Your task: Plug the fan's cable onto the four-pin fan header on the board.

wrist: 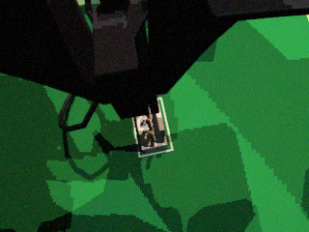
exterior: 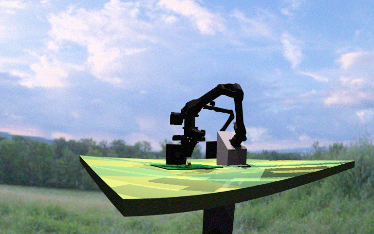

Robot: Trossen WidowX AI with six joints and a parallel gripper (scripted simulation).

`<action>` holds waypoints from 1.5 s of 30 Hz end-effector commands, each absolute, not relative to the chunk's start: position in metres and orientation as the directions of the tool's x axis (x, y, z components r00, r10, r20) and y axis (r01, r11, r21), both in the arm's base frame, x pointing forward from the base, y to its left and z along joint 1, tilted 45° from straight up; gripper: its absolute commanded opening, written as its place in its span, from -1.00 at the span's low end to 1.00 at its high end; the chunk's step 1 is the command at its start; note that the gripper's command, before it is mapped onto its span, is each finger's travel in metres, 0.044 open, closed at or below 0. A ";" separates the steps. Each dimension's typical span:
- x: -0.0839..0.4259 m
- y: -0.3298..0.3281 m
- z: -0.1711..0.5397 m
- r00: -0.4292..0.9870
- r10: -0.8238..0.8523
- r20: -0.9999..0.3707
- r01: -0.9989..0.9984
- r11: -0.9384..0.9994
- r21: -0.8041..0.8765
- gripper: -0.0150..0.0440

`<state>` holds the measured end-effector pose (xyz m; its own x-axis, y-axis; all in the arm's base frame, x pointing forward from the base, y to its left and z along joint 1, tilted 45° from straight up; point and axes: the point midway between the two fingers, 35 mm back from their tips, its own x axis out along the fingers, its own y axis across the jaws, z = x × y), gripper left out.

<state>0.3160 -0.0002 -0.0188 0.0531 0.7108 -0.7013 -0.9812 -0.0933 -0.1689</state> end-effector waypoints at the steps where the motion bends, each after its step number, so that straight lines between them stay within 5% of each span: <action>1: 0.315 -0.002 -0.021 0.052 0.707 -0.705 -0.973 -0.123 -0.196 -0.49; 45: 0.316 0.019 -0.030 0.052 0.708 -0.704 -0.975 -0.115 -0.188 -0.49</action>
